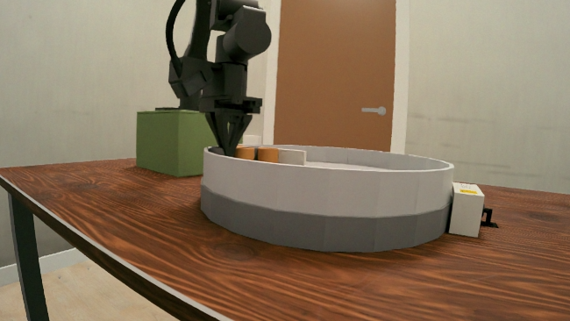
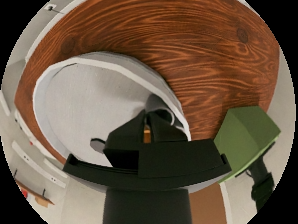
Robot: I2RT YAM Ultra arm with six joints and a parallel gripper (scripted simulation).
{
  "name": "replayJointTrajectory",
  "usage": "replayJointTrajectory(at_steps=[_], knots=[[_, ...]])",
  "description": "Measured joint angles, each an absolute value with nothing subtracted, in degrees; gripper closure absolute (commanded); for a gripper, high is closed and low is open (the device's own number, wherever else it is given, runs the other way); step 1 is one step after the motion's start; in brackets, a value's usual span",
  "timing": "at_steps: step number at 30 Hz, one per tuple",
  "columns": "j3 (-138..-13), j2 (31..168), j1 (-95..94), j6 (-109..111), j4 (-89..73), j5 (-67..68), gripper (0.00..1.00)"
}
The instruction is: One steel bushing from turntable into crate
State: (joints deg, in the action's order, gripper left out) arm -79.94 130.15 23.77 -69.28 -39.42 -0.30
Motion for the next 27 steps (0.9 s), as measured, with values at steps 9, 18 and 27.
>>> replayJointTrajectory(at_steps=[9,18,27], knots=[[-79.9,130.2,23.8,-69.3,-39.4,-0.3,1.0],[-80.7,127.5,23.8,-69.3,-42.4,-0.3,1.0],[-83.7,123.8,23.8,-69.3,-48.9,-0.3,1.0]])
